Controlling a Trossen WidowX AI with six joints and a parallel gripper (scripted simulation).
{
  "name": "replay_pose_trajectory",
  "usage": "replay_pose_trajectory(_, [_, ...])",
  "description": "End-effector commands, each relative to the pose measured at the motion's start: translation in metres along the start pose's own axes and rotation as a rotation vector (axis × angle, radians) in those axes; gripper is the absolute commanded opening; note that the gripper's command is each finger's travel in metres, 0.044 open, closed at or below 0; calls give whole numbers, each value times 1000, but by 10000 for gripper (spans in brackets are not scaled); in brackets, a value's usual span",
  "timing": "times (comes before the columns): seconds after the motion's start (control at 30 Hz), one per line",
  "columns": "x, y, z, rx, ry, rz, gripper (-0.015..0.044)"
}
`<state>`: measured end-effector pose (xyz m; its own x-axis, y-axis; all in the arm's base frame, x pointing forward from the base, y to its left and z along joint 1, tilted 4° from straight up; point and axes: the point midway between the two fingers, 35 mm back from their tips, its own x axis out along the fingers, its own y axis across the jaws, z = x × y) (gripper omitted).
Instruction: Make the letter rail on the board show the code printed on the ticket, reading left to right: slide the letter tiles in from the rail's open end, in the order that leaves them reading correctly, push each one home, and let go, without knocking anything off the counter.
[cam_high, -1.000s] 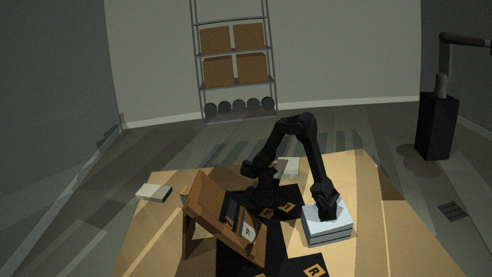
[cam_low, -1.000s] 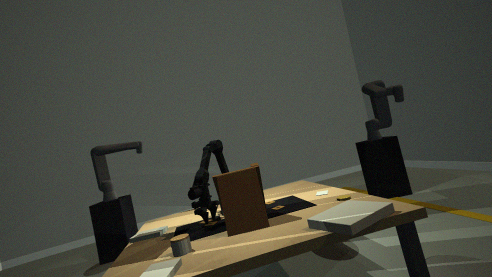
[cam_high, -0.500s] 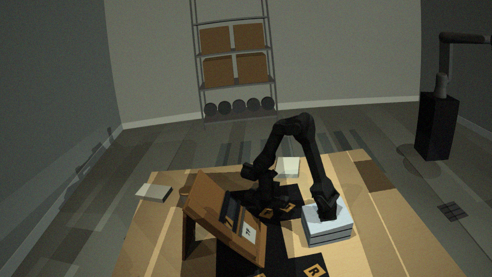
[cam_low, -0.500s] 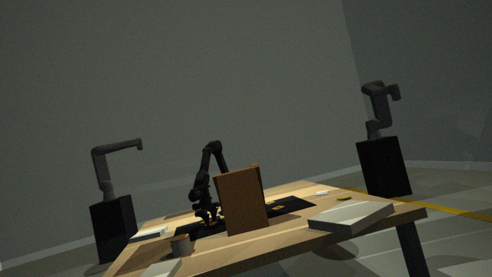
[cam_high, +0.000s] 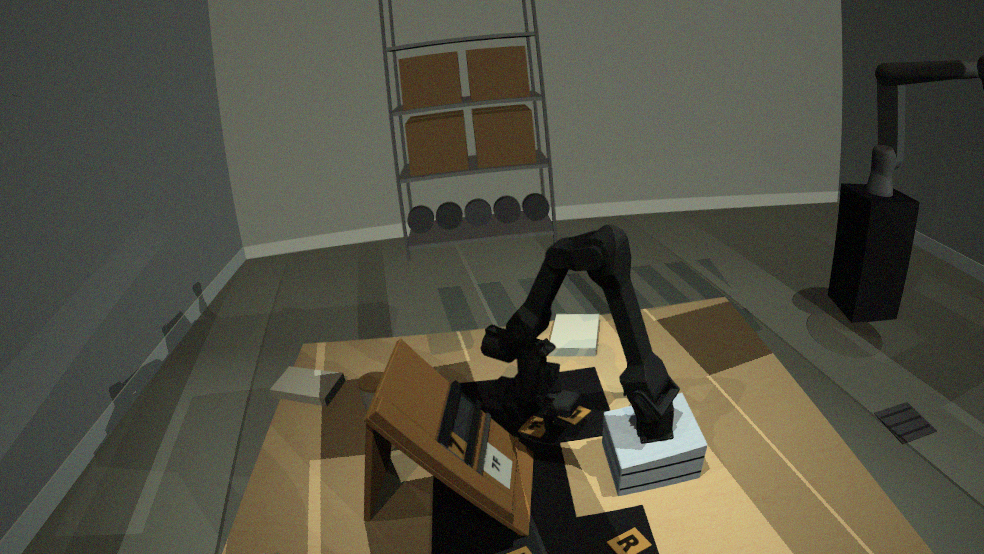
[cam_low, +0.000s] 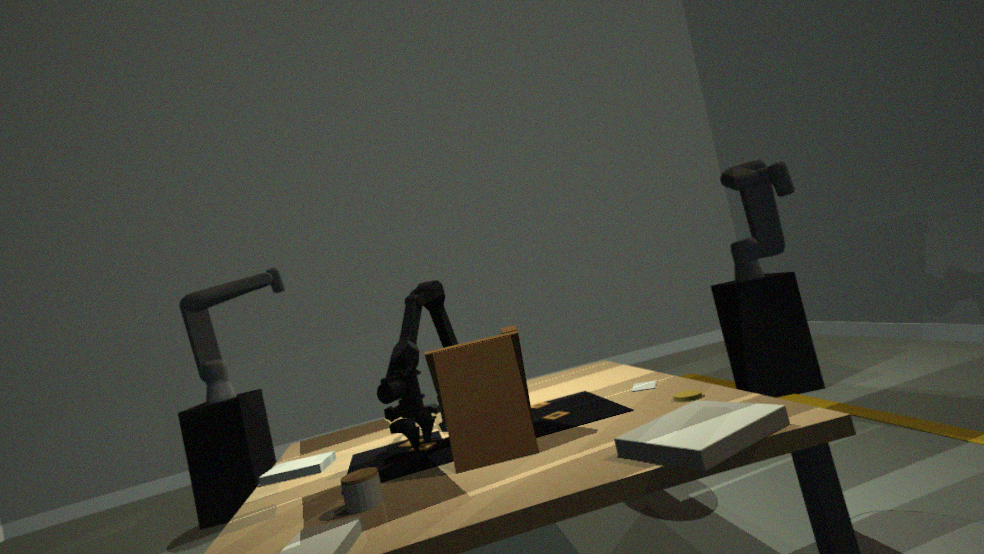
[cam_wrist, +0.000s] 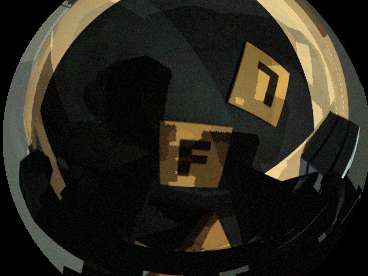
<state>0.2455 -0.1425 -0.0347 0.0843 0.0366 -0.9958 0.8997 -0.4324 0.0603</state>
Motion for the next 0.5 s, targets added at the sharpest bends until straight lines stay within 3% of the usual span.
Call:
replay_pose_trajectory(0.0, [-3, 0, 0, 4, -5, 4, 76])
replay_pose_trajectory(0.1, [-4, 0, 0, 4, -5, 4, 0])
replay_pose_trajectory(0.47, [-8, -1, -2, 4, -5, 4, 0])
